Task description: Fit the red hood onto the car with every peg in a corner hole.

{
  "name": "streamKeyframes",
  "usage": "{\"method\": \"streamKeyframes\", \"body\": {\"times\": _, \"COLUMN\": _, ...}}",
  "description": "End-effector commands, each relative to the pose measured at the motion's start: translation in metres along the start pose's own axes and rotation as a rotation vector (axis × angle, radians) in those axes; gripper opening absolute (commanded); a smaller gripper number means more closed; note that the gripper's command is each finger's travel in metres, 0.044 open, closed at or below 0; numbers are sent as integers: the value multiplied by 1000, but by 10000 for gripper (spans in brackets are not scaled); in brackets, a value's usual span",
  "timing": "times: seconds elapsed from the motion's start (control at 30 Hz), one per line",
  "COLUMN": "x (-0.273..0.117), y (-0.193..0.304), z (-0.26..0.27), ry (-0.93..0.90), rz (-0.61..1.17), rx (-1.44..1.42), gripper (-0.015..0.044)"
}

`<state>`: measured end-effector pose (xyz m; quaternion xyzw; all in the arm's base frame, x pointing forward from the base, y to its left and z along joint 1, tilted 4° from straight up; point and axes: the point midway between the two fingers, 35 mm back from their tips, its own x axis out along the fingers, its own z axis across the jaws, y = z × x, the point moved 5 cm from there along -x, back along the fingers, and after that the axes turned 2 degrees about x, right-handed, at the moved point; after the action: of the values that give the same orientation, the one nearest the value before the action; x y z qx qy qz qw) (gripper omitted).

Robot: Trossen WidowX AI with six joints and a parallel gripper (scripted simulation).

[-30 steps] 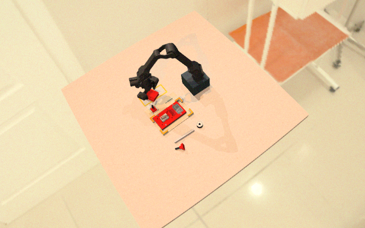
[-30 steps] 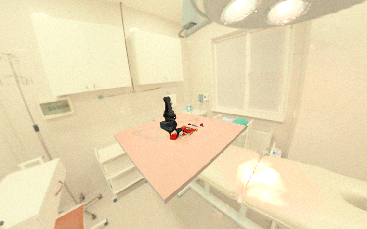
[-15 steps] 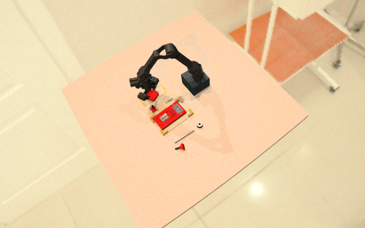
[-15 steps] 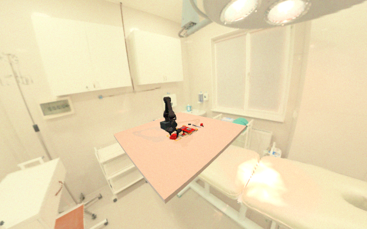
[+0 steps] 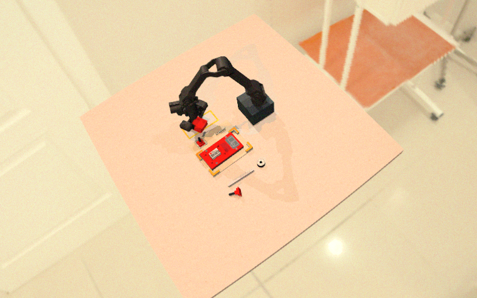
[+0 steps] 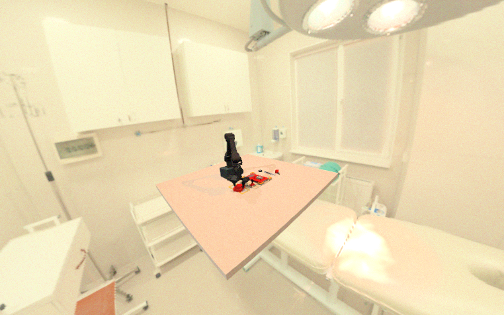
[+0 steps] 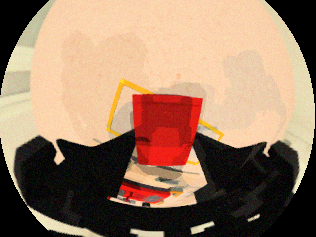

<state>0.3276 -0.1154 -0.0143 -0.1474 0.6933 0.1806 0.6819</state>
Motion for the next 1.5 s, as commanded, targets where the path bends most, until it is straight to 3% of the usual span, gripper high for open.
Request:
{"method": "streamKeyframes", "body": {"times": 0.0, "x": -5, "y": 0, "z": 0, "ry": -1, "rz": -1, "rx": 0, "gripper": 111}}
{"method": "streamKeyframes", "body": {"times": 0.17, "x": -14, "y": 0, "z": 0, "ry": -1, "rz": -1, "rx": 0, "gripper": 0}}
{"method": "streamKeyframes", "body": {"times": 0.97, "x": -88, "y": 0, "z": 1, "ry": -1, "rz": -1, "rx": 0, "gripper": 0}}
{"method": "streamKeyframes", "body": {"times": 1.47, "x": -93, "y": 21, "z": 19, "ry": 5, "rz": 5, "rx": -137, "gripper": 0}}
